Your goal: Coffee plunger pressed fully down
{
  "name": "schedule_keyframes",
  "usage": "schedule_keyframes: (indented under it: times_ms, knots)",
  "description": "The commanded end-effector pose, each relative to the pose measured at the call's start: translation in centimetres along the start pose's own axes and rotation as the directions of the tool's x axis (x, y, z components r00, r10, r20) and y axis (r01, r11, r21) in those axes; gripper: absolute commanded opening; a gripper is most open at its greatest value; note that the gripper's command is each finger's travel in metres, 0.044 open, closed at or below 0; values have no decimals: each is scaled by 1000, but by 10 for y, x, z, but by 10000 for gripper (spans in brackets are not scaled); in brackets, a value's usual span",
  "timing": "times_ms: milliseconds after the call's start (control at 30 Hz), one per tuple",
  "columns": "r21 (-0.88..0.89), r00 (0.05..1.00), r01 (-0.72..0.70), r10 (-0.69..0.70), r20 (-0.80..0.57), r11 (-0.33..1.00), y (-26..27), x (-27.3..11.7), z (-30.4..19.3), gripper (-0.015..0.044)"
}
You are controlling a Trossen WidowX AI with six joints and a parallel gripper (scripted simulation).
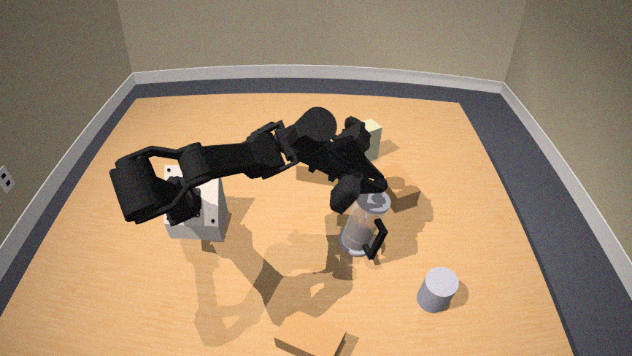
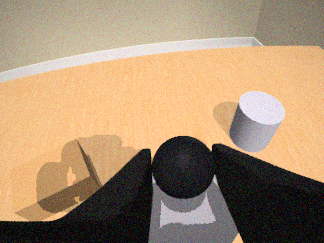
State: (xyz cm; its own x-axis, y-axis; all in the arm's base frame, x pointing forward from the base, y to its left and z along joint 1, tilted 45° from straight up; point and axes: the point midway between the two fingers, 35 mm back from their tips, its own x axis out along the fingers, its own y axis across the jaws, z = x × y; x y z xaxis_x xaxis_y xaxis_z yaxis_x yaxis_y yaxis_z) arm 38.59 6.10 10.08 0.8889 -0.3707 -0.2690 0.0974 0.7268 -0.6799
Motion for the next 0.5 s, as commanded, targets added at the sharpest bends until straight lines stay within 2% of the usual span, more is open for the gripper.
schedule_keyframes:
  times_ms: [0, 467]
  knots:
    - [-27, 999, 12, -13, -35, 1000, 0, 4, -10, 119]
    - [-27, 999, 12, -13, -35, 1000, 1, 5, -8, 119]
